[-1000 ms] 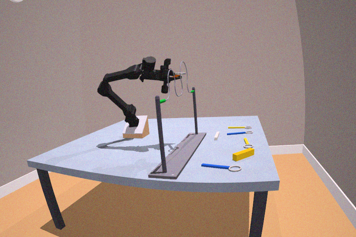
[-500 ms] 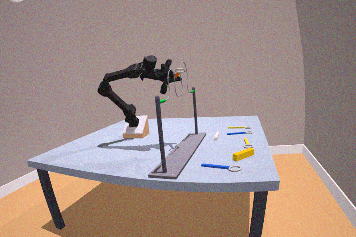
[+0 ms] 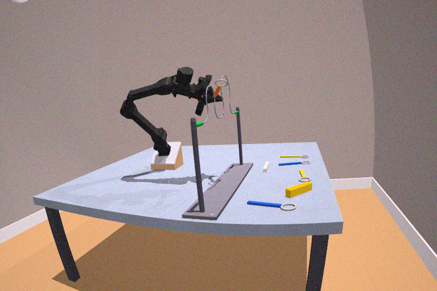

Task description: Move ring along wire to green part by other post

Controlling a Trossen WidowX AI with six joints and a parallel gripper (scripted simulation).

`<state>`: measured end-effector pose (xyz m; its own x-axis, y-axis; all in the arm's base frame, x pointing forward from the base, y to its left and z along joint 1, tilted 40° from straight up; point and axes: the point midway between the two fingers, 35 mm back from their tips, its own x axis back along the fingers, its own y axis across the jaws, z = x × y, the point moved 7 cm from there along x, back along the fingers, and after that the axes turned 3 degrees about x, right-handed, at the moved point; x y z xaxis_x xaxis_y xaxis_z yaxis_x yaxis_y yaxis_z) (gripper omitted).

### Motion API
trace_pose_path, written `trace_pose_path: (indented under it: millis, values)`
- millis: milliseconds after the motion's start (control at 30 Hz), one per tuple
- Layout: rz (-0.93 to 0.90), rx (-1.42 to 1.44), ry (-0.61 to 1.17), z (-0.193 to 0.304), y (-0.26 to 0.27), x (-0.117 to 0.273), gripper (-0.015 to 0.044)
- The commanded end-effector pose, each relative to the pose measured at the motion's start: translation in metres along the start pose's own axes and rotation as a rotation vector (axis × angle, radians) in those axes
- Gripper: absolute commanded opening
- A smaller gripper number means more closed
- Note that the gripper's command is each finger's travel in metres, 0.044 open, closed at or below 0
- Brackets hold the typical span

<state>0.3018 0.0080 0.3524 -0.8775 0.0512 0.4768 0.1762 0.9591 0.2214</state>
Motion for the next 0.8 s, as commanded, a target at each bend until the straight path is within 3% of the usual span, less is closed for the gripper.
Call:
trace_pose_path:
  millis: [0,767]
  values:
    - [0.025,0.05,-0.004,0.0005,0.0004,-0.0001,-0.015]
    - [0.184,0.335,-0.031,0.003,-0.002,-0.0018,-0.015]
